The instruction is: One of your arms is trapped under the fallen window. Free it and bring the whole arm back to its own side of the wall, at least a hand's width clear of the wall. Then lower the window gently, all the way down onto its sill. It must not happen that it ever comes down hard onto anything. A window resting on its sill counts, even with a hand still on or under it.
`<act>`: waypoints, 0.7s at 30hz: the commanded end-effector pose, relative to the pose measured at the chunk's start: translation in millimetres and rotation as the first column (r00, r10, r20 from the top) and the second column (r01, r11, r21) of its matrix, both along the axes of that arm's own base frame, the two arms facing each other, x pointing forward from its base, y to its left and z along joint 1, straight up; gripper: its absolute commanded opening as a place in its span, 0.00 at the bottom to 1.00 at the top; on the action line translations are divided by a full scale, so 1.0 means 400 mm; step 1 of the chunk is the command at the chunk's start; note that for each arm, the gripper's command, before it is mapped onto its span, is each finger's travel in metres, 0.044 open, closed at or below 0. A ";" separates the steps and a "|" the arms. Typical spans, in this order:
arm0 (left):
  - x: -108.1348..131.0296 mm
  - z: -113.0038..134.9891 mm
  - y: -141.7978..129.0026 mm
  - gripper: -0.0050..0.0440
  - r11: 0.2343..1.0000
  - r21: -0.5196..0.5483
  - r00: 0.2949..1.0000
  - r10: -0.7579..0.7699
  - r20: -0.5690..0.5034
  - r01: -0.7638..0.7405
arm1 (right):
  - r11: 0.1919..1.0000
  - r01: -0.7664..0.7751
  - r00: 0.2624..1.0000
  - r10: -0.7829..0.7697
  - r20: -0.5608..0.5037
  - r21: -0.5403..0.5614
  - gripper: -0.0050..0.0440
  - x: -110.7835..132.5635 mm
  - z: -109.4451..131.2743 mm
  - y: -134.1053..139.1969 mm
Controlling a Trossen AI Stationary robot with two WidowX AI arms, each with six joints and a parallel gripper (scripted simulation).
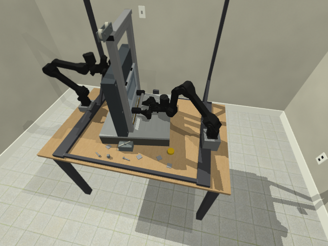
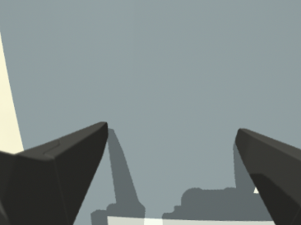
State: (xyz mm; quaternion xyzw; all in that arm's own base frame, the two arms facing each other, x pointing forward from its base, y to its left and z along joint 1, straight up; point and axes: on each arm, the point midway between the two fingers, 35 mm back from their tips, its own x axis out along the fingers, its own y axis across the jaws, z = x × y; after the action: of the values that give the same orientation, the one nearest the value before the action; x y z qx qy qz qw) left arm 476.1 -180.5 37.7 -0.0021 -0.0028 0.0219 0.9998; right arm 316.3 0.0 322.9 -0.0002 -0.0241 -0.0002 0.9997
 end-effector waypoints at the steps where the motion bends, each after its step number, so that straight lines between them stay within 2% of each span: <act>1: -0.003 0.037 -0.006 0.92 1.000 -0.009 1.000 -0.004 0.020 0.004 | 1.000 -0.005 1.000 0.005 -0.007 0.003 0.92 0.001 -0.006 0.003; 7: -0.014 0.054 -0.005 0.92 1.000 -0.013 1.000 0.000 0.025 0.001 | 1.000 -0.005 1.000 0.005 -0.007 0.003 0.92 0.001 -0.006 0.003; 16: -0.072 0.104 -0.005 0.92 1.000 -0.012 1.000 0.000 0.022 0.000 | 1.000 -0.005 1.000 0.005 -0.007 0.003 0.92 0.001 -0.006 0.003; 21: -0.084 0.113 -0.004 0.92 1.000 -0.012 1.000 0.002 0.022 -0.002 | 1.000 -0.005 1.000 0.005 -0.005 0.003 0.92 0.001 -0.005 0.003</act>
State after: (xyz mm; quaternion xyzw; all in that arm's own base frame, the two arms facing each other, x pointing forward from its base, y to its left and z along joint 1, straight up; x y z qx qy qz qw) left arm 446.7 -182.8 70.3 -0.0049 -0.0070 0.0212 0.9997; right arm 316.3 0.0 322.9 -0.0002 -0.0241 -0.0002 0.9997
